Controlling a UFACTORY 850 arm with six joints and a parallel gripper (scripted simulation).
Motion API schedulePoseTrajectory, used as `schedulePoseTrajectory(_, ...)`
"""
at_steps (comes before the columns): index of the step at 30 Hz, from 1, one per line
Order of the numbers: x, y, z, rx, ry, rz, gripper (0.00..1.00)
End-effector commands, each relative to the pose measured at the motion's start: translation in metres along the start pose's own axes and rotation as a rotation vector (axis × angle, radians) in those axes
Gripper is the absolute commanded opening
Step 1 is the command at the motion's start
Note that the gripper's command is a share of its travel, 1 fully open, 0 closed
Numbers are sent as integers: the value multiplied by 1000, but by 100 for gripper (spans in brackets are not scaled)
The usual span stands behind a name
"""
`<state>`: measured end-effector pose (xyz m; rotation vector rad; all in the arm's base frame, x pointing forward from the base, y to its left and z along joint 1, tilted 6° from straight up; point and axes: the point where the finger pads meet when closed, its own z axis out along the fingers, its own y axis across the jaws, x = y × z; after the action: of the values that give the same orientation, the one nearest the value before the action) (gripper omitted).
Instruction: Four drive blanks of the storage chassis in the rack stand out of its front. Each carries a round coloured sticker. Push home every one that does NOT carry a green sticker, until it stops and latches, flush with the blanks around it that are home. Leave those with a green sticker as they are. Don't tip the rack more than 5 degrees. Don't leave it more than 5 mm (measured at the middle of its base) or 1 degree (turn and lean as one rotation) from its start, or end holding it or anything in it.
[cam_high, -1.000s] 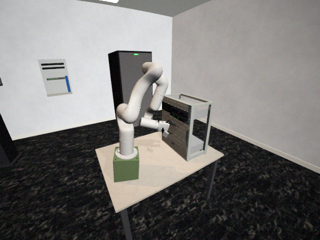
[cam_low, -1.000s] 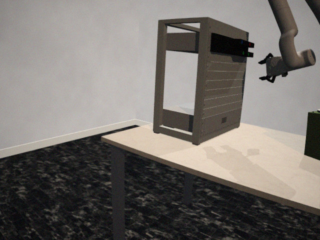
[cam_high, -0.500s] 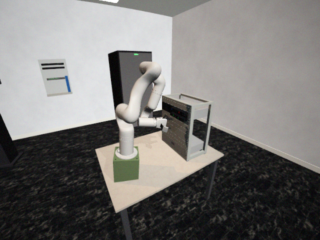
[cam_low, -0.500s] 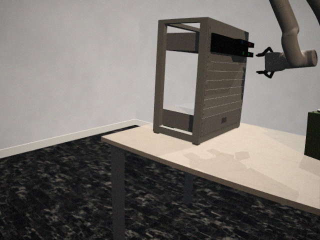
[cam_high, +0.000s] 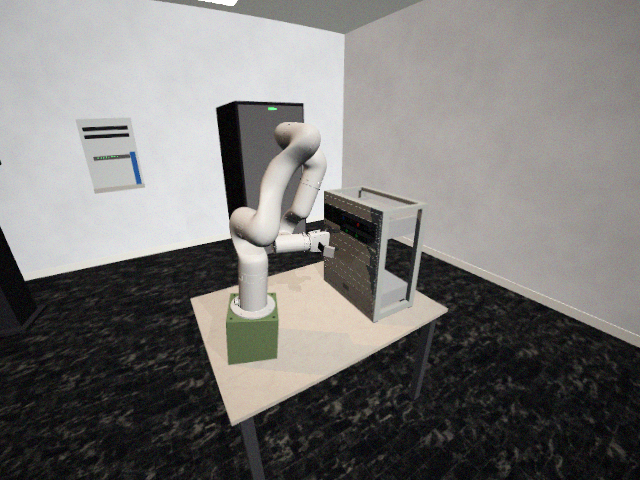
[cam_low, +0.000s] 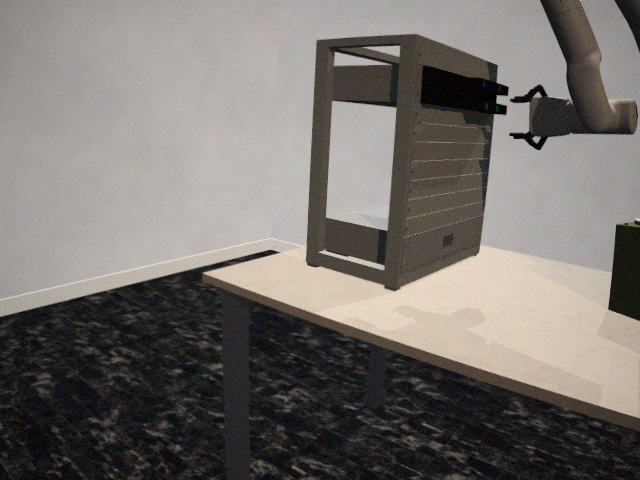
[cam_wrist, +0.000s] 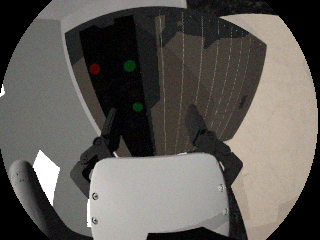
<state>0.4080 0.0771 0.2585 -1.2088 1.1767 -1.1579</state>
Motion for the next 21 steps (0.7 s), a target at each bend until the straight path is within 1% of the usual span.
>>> schedulePoseTrajectory(1,-11,-8,-3,29,-30,-18,100)
schedulePoseTrajectory(21,-28,-20,-10,76,-78,-46,100)
